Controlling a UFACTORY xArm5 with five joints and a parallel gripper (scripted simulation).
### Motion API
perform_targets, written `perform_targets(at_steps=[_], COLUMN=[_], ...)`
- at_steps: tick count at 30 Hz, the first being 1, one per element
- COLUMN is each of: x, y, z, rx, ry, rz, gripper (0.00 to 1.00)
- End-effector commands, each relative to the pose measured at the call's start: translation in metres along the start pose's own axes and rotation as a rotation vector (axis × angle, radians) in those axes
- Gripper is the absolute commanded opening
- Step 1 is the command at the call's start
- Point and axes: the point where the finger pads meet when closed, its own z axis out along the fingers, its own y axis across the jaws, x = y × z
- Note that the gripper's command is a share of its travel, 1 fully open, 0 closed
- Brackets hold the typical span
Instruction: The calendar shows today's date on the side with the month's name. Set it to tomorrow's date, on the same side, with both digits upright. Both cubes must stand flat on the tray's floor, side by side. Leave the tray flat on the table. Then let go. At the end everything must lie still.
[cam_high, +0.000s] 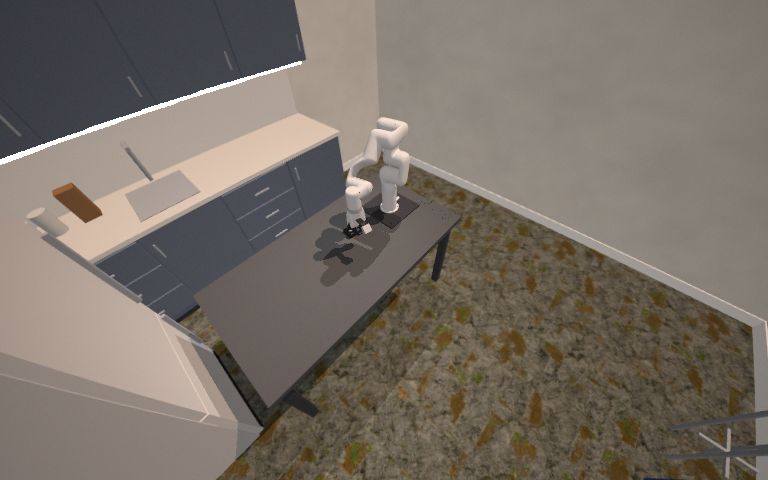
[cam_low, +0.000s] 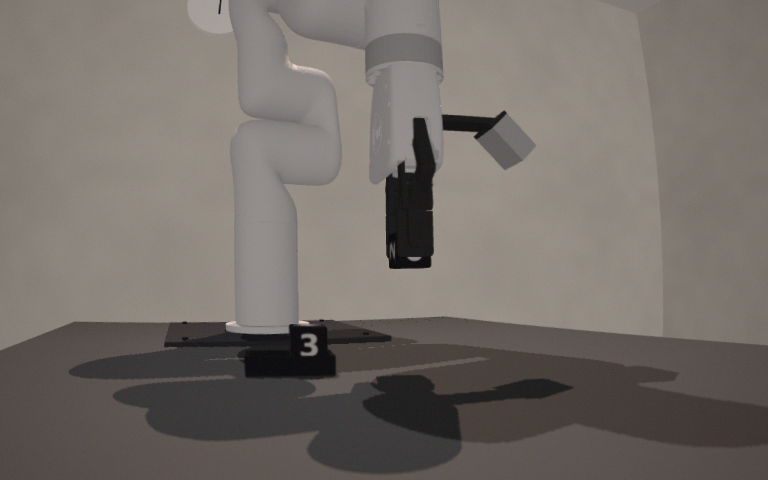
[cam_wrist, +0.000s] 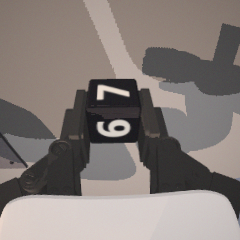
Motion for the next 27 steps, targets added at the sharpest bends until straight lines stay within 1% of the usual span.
perform_targets(at_steps=[1, 7, 8, 9, 11, 12, 13, 14, 15, 17, 18, 19, 20, 21, 22, 23, 27], x=[0.000, 0.000, -0.001, -0.010, -0.010, -0.027, -0.051, -0.051, -0.078, -0.078, -0.101, -0.101, -0.118, -0.118, -0.126, -0.127, -0.127], y=[0.000, 0.000, 0.001, 0.002, 0.002, 0.004, 0.006, 0.006, 0.005, 0.005, 0.003, 0.003, 0.001, 0.001, -0.001, -0.001, -0.001], z=[-0.009, -0.009, -0.009, -0.010, -0.010, -0.011, -0.014, -0.014, -0.016, -0.016, -0.018, -0.018, -0.020, -0.020, -0.020, -0.020, -0.020], rx=[-0.002, -0.002, -0.002, -0.002, -0.002, -0.002, -0.003, -0.003, -0.003, -0.003, -0.004, -0.004, -0.004, -0.004, -0.004, -0.004, -0.004], ry=[0.001, 0.001, 0.001, 0.000, 0.000, 0.000, 0.000, 0.000, 0.000, 0.000, -0.001, -0.001, -0.001, -0.001, -0.001, -0.001, -0.001], rz=[0.000, 0.000, 0.000, 0.001, 0.001, 0.003, 0.005, 0.005, 0.008, 0.008, 0.010, 0.010, 0.012, 0.012, 0.013, 0.013, 0.013], gripper=[0.29, 0.29, 0.29, 0.29, 0.29, 0.29, 0.29, 0.29, 0.29, 0.29, 0.29, 0.29, 0.29, 0.29, 0.29, 0.29, 0.29])
